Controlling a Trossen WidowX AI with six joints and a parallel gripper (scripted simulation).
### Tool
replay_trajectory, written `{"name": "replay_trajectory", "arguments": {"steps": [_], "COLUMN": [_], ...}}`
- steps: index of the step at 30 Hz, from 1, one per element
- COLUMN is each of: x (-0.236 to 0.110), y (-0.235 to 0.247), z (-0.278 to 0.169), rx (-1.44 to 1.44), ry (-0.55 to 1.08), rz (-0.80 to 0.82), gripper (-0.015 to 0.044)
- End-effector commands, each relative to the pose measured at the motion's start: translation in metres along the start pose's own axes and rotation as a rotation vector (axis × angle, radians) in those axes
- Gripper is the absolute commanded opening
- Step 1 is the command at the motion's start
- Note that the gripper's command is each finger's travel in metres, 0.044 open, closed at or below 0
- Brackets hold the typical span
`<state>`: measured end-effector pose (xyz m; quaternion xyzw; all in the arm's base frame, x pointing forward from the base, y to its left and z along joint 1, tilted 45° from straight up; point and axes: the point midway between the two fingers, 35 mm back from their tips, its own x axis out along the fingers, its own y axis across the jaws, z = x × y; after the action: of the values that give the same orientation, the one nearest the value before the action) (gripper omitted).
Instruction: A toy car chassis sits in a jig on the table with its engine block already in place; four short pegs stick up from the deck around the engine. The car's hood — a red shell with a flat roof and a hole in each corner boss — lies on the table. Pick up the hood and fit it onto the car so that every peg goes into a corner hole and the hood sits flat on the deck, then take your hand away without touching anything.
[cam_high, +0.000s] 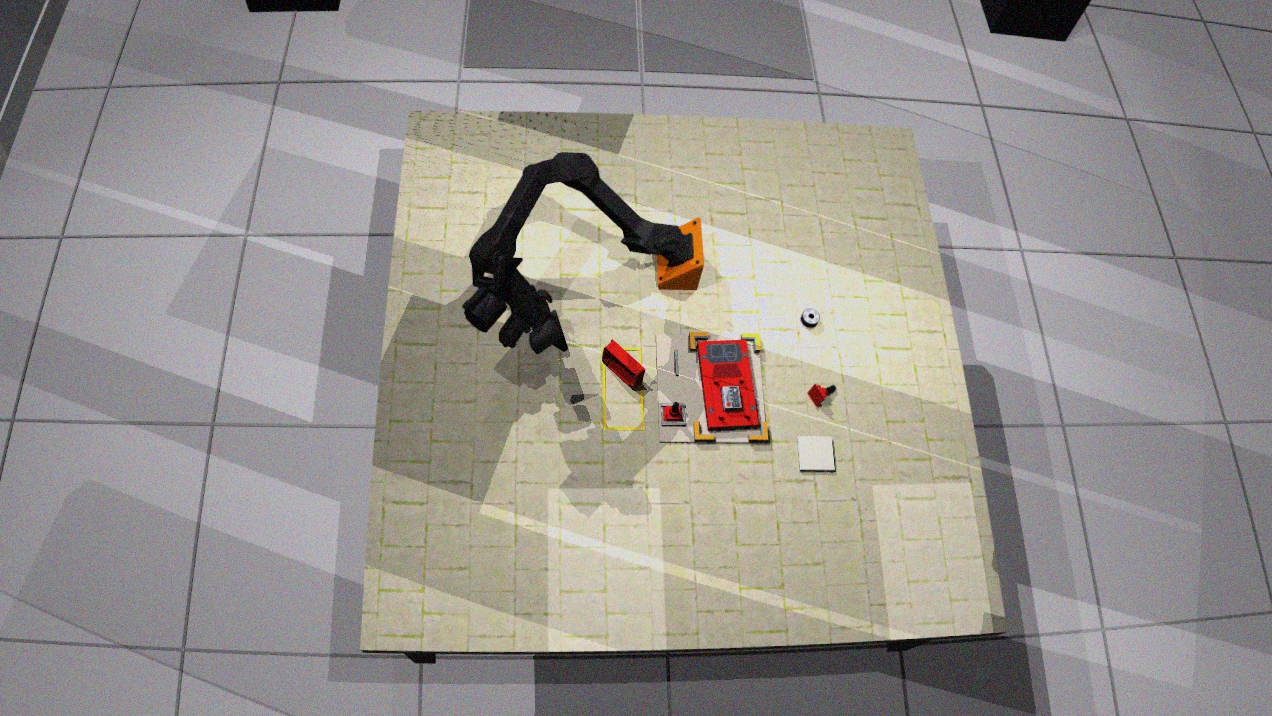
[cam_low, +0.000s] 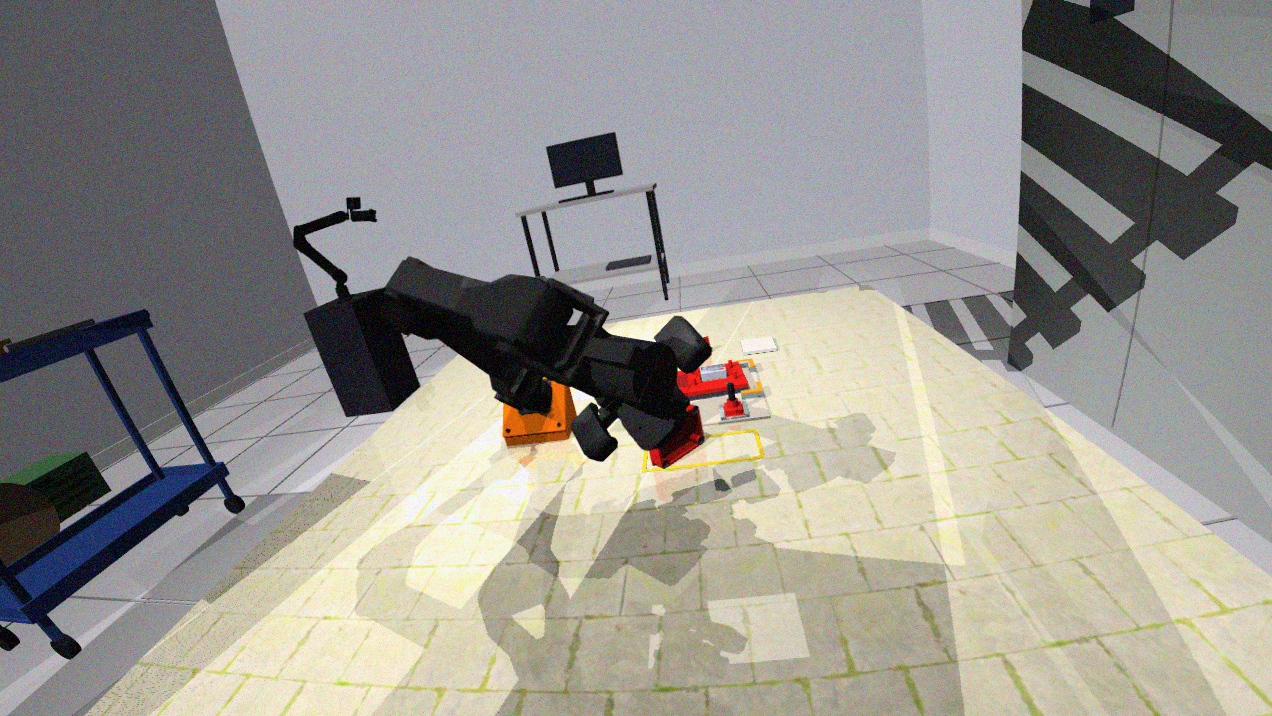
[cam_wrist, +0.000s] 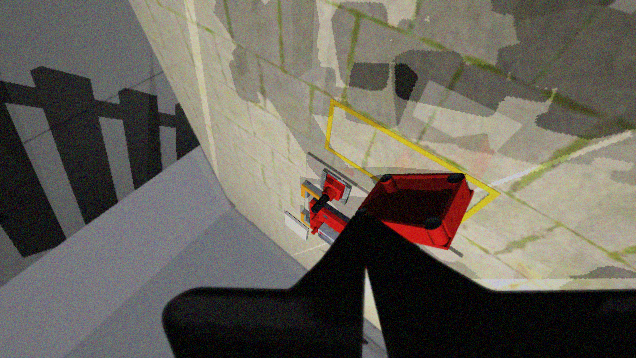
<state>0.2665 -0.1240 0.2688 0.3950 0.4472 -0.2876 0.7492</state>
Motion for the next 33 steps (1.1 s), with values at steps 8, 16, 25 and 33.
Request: {"name": "replay_trajectory", "arguments": {"steps": [8,16,25,33], "x": [0.083,0.107,0.122,0.124], "y": [-0.006,-0.014,-0.022,-0.023], "z": [-0.075,-0.108,-0.141,-0.147], "rx": [0.594,0.823,1.036,1.075], "ry": [-0.091,-0.339,-0.701,-0.773], "rz": [-0.413,-0.508,-0.396,-0.334], "gripper": [0.0000,0.0000,0.0000,0.0000]}}
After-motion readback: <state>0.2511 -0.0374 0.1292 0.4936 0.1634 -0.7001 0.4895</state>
